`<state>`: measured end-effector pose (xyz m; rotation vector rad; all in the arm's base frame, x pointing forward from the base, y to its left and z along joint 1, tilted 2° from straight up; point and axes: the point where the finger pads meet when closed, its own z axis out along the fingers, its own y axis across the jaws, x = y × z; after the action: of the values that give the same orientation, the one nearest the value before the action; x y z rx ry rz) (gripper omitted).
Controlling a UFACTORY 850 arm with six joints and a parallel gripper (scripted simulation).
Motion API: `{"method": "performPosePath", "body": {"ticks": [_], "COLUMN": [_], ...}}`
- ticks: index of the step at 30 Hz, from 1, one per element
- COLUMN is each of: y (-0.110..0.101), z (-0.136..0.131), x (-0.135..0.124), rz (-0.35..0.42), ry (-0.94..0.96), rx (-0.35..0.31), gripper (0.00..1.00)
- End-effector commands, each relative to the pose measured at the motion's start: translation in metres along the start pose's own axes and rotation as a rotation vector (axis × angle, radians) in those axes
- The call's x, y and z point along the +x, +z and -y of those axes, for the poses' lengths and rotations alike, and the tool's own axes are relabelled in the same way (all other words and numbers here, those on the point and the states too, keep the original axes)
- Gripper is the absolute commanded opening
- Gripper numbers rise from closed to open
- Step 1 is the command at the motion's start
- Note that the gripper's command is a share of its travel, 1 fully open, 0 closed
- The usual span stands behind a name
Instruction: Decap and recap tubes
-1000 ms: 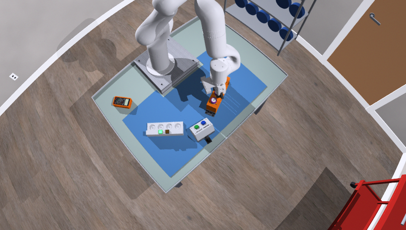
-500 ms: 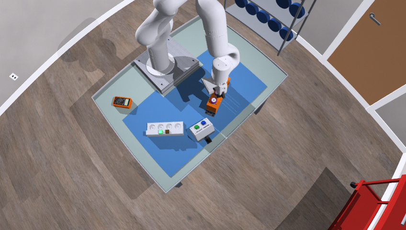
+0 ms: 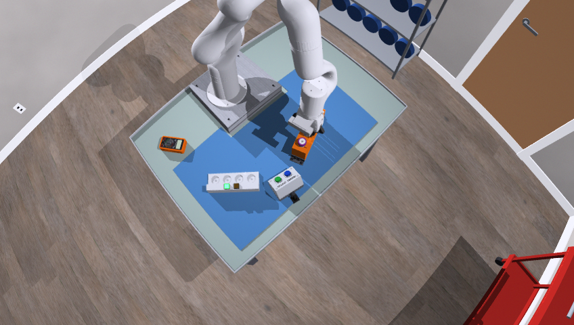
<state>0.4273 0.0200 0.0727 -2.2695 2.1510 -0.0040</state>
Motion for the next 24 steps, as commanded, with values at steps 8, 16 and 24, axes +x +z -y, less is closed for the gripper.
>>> {"method": "performPosePath", "body": {"ticks": [8, 16, 24], "y": [-0.0005, -0.0005, -0.0005], "z": [0.0008, 0.0008, 0.0008], "x": [0.0001, 0.0001, 0.0001], "rz": [0.027, 0.026, 0.024], "ry": [-0.412, -0.652, -0.943], "rx": [0.008, 0.012, 0.016], "gripper": [0.46, 0.46, 0.46]}}
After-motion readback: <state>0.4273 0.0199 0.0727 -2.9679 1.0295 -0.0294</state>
